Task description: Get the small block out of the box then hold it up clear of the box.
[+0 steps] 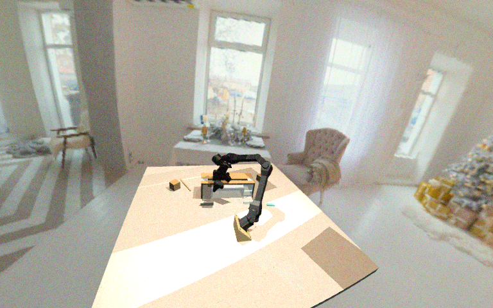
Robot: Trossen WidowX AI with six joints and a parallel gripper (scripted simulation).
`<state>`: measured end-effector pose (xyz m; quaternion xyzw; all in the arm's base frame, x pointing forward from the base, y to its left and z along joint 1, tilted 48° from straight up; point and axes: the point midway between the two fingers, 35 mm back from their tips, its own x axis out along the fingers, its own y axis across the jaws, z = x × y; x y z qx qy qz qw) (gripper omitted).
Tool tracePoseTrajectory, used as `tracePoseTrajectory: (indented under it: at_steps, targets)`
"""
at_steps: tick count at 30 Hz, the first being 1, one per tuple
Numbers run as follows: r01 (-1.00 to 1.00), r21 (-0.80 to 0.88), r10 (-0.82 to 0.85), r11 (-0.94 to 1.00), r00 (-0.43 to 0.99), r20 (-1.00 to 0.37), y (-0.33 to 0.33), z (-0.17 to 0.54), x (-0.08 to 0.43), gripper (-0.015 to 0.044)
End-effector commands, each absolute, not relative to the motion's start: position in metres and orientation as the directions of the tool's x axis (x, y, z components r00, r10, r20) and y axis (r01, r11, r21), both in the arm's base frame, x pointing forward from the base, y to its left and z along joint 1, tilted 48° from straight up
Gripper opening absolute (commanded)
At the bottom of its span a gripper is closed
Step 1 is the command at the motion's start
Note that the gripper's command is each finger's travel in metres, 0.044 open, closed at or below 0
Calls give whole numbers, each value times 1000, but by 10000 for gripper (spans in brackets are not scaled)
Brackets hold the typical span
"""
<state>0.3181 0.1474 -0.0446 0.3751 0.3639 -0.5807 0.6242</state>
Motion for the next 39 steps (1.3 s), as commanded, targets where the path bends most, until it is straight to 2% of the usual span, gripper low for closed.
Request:
tracePoseTrajectory:
  at_steps: [1, 13, 21, 26, 27, 29, 31, 35, 39]
  targets:
    - [999, 41, -453, 36, 53, -890, 149, -51, 318, 400]
    - [998, 42, -452, 35, 53, -890, 158, -60, 318, 400]
    - [998, 40, -453, 41, 54, -890, 201, -14, 315, 400]
    - [997, 48, -448, 55, 68, -892, 201, -17, 315, 400]
    - [996, 49, -443, 72, 76, -893, 203, -16, 315, 374]
    - [978, 35, -419, 206, 120, -900, 219, -14, 309, 321]
    - [925, -50, -435, 378, 130, -891, 220, -16, 307, 285]
    - [715, -229, -466, 661, 151, -872, 223, -19, 304, 285]
    - [377, -408, -496, 832, 175, -850, 225, -23, 300, 285]
